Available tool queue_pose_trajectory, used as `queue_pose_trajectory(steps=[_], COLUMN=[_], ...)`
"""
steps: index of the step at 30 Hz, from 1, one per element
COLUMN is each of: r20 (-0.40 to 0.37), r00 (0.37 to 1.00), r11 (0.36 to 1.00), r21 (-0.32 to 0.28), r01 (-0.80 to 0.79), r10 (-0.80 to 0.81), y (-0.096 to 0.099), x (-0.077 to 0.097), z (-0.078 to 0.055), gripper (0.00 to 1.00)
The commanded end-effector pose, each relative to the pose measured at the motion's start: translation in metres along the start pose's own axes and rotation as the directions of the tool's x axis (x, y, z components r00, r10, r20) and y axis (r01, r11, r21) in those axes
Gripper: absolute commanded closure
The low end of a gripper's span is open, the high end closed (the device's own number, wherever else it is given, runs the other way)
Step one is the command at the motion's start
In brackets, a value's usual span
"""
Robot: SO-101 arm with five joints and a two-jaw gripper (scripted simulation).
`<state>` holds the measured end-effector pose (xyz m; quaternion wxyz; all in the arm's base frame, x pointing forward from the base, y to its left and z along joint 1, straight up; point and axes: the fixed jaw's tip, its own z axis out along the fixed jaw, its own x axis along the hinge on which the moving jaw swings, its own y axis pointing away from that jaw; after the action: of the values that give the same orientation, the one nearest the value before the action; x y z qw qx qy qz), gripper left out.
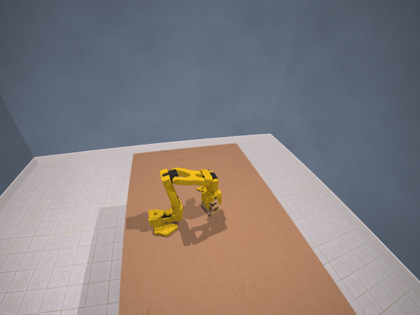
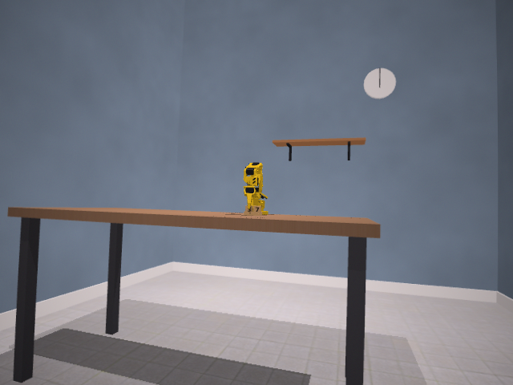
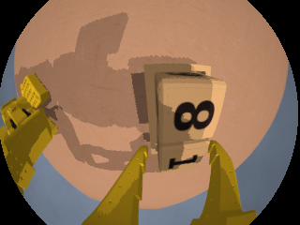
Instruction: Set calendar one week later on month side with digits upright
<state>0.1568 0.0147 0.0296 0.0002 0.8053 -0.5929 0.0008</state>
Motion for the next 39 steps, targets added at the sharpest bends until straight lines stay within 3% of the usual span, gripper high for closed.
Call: queue_pose_trajectory(steps=[1, 14, 35, 39], r20=[-0.005, -0.004, -0.004, -0.004], r00=[1.000, 1.000, 1.000, 1.000], r11=[0.999, 0.999, 0.999, 0.999], r21=[0.032, 0.032, 0.032, 0.032], r01=[-0.013, -0.013, -0.013, -0.013], r10=[0.013, 0.013, 0.013, 0.013], y=[-0.0060, -0.0111, -0.0132, -0.0132], x=[0.0015, 0.0015, 0.0015, 0.0015], z=[-0.0032, -0.0031, -0.0031, -0.0031], gripper=[0.70, 0.79, 0.83, 0.88])
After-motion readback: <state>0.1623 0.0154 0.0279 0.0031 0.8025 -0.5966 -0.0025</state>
